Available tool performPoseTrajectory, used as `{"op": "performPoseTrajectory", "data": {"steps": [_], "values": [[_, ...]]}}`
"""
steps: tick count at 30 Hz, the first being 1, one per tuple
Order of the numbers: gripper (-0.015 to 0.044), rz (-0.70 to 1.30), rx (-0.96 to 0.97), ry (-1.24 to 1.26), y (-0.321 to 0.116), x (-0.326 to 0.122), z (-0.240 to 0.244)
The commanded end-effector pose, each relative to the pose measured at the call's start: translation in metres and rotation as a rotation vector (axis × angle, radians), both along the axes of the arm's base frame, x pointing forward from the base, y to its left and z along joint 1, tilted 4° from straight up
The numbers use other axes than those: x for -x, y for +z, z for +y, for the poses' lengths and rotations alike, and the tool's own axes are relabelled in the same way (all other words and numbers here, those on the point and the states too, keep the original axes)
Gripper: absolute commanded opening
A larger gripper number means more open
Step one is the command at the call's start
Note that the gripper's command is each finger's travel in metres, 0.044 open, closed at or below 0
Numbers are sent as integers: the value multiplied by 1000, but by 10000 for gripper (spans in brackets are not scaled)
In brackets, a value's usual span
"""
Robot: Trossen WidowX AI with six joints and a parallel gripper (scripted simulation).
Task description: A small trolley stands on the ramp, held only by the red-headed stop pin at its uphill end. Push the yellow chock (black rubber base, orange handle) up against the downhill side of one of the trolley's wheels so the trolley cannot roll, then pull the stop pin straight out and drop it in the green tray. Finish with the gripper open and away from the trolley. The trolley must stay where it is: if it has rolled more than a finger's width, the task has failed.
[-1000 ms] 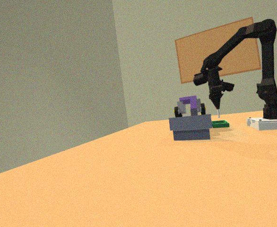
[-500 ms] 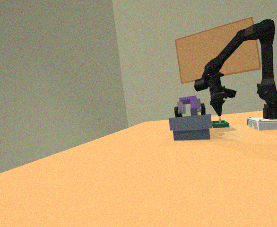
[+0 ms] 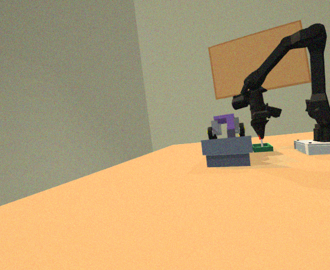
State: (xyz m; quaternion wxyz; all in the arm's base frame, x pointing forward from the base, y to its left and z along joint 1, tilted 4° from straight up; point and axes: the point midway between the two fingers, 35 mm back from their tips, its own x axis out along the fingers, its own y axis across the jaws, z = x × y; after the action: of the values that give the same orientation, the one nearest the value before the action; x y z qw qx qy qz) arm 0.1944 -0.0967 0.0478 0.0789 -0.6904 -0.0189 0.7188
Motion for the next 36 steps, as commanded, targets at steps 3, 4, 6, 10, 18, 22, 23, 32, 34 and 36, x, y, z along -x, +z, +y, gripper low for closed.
{"op": "performPoseTrajectory", "data": {"steps": [3, 4, 6, 10, 18, 22, 23, 32, 34, 36], "values": [[190, -4, -2, 5, -1, 0, -4], [190, -4, -2, 5, -2, 0, -5], [190, -4, -2, 5, -2, 0, -6], [190, -4, -2, 5, -3, 1, -8], [190, -4, -1, 5, -5, 1, -12], [190, -4, -1, 5, -6, 1, -14], [190, -4, -1, 5, -7, 1, -14], [190, -4, -1, 5, -9, 1, -19], [190, -4, -1, 5, -10, 1, -19], [190, -4, -1, 5, -10, 1, -20]]}}
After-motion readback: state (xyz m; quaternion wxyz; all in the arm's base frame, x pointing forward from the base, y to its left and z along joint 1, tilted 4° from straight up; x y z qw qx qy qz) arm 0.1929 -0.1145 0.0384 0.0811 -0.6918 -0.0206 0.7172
